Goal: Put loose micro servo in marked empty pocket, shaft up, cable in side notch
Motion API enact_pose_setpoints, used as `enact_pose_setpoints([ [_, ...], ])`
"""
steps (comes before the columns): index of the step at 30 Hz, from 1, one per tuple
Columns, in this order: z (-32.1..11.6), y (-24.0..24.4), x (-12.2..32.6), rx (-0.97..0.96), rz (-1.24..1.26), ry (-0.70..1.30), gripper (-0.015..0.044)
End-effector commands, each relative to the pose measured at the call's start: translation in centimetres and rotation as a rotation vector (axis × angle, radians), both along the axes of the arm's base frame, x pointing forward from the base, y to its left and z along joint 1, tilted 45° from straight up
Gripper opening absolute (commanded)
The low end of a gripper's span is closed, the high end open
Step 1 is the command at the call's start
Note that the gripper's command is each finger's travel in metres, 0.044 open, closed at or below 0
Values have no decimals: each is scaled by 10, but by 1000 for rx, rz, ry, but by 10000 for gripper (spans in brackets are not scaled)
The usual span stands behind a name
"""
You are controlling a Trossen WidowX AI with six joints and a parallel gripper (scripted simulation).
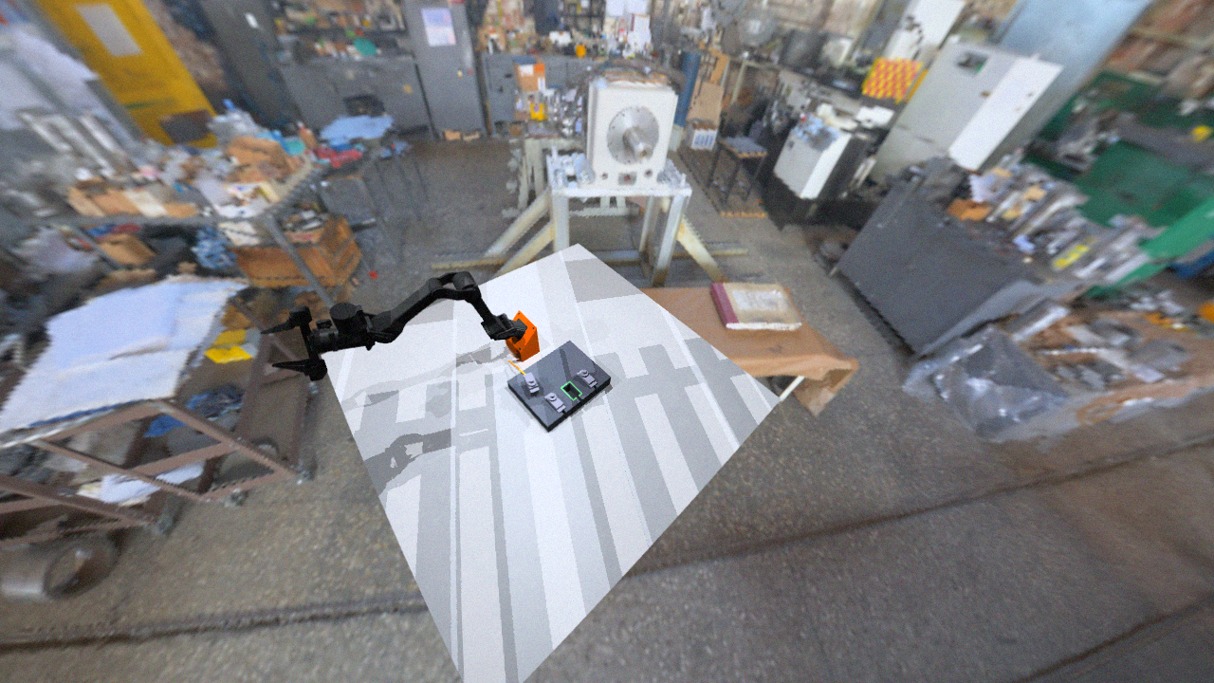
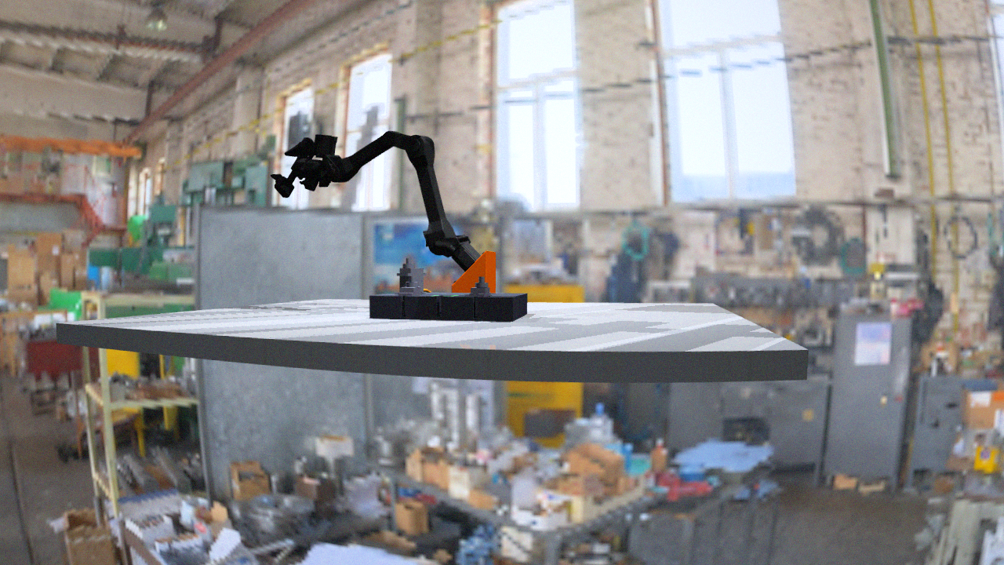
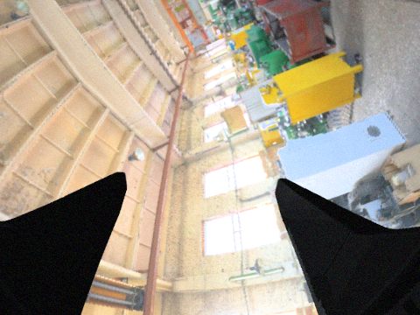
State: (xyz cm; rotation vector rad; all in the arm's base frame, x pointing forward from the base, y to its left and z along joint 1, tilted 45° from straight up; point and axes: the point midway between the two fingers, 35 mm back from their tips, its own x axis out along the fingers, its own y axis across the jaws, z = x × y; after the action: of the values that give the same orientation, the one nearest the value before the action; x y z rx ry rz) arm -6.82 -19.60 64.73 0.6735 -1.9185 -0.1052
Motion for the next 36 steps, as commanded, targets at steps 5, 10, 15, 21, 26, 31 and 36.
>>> enact_pose_setpoints([
  [5, -1, -2, 3, 8, 5, 4, 440],
  [10, -5, -9, 6, 42, -4, 14, 440],
  [15, -11, -18, 11, 78, 5, 20, 440],
  [21, -22, -35, 19, 167, -31, 64, 440],
  [26, -30, -47, 28, 228, -43, 99, 440],
  [31, -38, -55, 37, 279, -61, 140, 440],
  [36, -50, -69, 48, 356, -86, 200, 440],
])
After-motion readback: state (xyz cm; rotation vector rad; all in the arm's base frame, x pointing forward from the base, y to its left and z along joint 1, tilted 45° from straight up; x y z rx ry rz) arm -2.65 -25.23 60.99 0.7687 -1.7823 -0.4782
